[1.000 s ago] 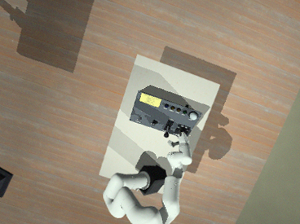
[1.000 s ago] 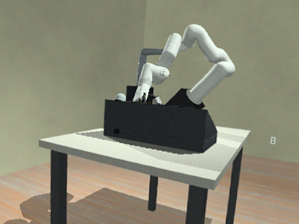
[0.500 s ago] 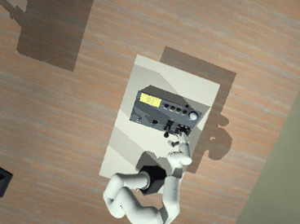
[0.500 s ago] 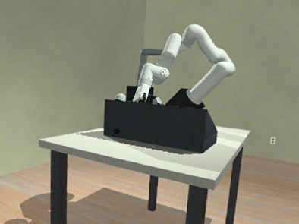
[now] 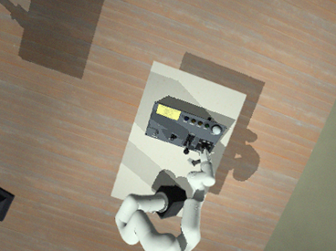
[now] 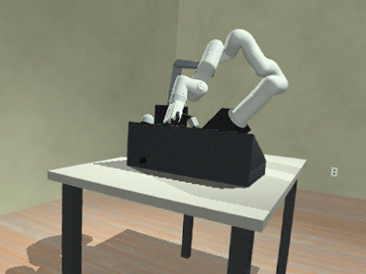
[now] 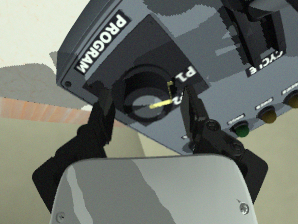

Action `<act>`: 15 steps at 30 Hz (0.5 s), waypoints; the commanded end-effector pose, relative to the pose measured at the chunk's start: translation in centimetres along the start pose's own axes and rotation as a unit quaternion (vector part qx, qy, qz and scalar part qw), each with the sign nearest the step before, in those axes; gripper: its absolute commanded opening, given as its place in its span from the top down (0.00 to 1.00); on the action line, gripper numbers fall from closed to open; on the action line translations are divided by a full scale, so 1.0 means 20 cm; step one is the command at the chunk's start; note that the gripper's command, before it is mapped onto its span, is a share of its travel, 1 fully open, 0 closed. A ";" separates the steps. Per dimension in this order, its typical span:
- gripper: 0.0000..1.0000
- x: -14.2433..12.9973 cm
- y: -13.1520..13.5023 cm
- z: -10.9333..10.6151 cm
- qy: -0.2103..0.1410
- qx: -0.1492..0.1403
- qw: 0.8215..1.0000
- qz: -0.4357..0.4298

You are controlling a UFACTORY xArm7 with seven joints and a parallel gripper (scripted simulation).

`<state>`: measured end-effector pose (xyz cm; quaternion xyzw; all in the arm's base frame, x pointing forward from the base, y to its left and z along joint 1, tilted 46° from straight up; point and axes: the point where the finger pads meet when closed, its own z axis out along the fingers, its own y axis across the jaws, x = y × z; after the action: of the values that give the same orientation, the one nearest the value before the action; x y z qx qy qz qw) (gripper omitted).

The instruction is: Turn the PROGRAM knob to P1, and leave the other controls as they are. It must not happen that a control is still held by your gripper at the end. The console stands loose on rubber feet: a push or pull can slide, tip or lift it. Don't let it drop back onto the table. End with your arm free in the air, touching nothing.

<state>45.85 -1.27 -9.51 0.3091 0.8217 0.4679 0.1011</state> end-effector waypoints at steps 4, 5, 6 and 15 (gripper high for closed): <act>0.24 -0.01 0.00 -0.22 -0.003 0.001 1.000 -0.001; 0.24 -0.01 0.00 -0.26 -0.003 0.001 1.000 -0.001; 0.24 -0.01 0.00 -0.31 -0.003 0.001 1.000 -0.001; 0.24 -0.01 0.00 -0.58 -0.003 0.001 1.000 -0.001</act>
<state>41.61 -8.30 -4.62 0.3118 0.8222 0.4650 0.1029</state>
